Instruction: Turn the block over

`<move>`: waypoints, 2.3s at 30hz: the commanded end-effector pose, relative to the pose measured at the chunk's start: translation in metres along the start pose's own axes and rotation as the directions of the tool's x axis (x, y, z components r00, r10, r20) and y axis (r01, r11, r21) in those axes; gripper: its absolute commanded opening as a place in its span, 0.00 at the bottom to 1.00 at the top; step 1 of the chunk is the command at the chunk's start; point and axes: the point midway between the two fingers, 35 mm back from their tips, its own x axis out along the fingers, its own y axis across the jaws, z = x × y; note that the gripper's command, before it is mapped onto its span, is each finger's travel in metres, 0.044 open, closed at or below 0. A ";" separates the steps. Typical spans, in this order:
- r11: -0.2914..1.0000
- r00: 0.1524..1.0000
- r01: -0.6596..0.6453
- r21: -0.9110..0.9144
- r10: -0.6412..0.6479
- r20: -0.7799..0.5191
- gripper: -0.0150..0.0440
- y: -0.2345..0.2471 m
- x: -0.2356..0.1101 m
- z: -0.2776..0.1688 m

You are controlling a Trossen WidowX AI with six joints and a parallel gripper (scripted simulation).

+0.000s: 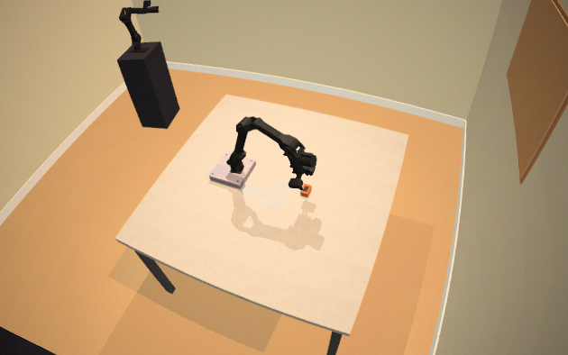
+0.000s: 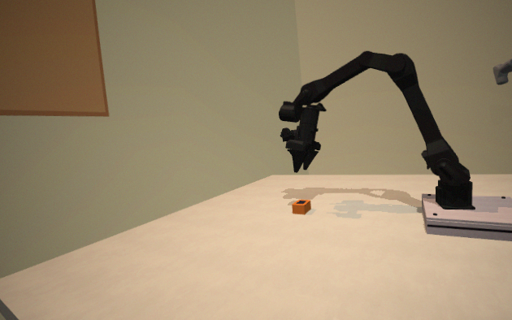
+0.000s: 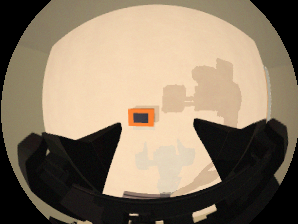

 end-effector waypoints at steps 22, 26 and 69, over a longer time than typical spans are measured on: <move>0.997 0.973 0.076 0.034 -0.066 -0.222 1.00 0.035 0.078 -0.018; 0.997 0.973 0.076 0.034 -0.066 -0.222 1.00 0.035 0.079 -0.018; 0.997 0.973 0.076 0.035 -0.066 -0.222 0.61 0.033 0.111 -0.025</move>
